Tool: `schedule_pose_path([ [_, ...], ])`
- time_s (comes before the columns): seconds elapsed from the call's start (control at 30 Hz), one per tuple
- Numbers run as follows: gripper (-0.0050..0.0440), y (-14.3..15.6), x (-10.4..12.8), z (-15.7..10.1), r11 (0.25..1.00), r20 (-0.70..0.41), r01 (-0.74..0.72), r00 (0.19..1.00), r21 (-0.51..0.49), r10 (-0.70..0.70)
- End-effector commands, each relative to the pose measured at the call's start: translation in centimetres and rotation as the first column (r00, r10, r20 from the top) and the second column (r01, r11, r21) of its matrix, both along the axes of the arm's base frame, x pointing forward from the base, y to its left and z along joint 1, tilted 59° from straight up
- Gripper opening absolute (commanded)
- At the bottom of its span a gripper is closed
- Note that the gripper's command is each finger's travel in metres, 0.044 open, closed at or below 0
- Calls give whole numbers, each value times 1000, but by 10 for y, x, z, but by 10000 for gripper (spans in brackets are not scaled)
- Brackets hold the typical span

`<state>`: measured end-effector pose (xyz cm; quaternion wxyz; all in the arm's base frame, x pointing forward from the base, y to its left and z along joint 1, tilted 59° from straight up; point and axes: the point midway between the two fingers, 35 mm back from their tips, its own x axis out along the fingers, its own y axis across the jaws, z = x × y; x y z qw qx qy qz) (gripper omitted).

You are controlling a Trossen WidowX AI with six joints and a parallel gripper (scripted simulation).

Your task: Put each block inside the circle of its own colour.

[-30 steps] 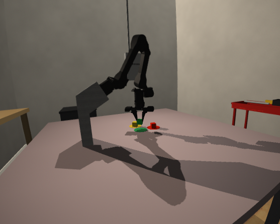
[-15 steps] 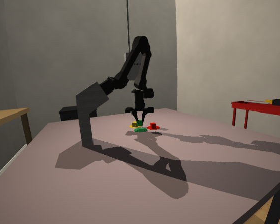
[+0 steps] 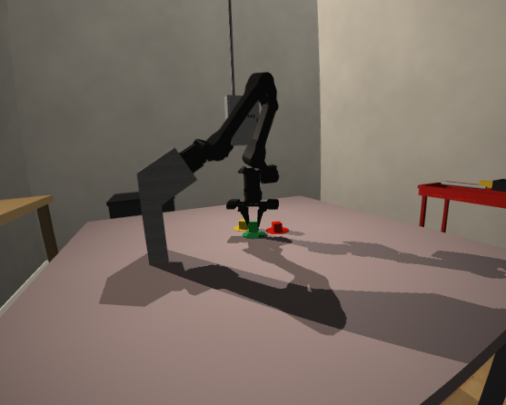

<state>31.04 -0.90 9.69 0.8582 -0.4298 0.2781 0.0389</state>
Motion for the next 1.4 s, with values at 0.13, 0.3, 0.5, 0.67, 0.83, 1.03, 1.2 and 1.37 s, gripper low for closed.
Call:
schedule_pose_path([
  [0.13, 105, -1, 9, -3, 1000, 6, -4, 1000, 1, 4],
  [0.3, 105, -2, 14, -5, 1000, 7, -3, 1000, 1, 3],
  [0.5, 105, -2, 10, -2, 1000, 12, 0, 1000, 1, 0],
  [0.67, 105, -2, 10, -2, 1000, 12, 0, 1000, 1, 0],
  [0.83, 177, -2, 10, -2, 1000, 12, 0, 1000, 1, 0],
  [1.03, 195, -2, 10, -2, 1000, 12, 0, 1000, 1, 0],
  [1.2, 195, -2, 10, -2, 1000, 12, 0, 1000, 1, 0],
  [1.37, 195, 0, 8, 2, 1000, 18, 2, 1000, 3, -2],
])
